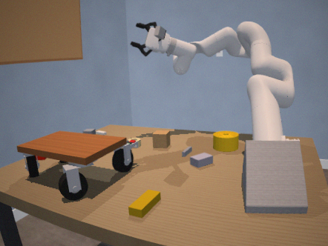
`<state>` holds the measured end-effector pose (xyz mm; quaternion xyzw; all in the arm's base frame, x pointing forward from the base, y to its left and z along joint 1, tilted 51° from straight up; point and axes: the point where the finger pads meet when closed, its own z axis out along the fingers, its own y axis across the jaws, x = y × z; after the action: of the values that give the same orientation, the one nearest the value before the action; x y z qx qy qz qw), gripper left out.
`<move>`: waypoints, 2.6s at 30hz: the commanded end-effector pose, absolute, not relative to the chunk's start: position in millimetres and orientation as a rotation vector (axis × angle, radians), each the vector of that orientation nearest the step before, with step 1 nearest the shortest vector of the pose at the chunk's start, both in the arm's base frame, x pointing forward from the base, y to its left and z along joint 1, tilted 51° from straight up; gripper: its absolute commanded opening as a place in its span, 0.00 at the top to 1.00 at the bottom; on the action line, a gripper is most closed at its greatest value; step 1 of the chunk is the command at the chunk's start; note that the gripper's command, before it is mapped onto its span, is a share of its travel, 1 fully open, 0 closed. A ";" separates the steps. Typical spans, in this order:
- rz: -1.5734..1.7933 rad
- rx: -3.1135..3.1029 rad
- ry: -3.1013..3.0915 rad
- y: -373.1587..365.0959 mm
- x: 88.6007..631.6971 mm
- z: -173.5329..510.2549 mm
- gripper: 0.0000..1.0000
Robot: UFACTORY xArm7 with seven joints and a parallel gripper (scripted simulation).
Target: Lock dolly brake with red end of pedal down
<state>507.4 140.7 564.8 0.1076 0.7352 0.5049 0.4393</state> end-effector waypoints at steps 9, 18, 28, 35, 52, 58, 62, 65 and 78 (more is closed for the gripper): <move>1.255 0.262 1.827 142.8 506.7 565.7 0.00; 1.254 0.261 1.827 143.0 506.6 565.8 1.00; 0.968 0.024 2.064 223.7 460.6 536.6 1.00; 0.968 0.024 2.064 223.7 460.6 536.6 1.00; 0.746 -0.061 2.217 255.2 446.2 492.7 1.00; 0.746 -0.061 2.217 255.2 446.2 492.7 1.00; 0.746 -0.061 2.217 255.2 446.2 492.7 1.00; 0.448 -0.107 2.386 271.5 439.1 428.5 1.00; 0.448 -0.107 2.386 271.5 439.1 428.5 1.00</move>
<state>439.9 268.9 428.3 -0.0388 0.9194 0.1741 0.3506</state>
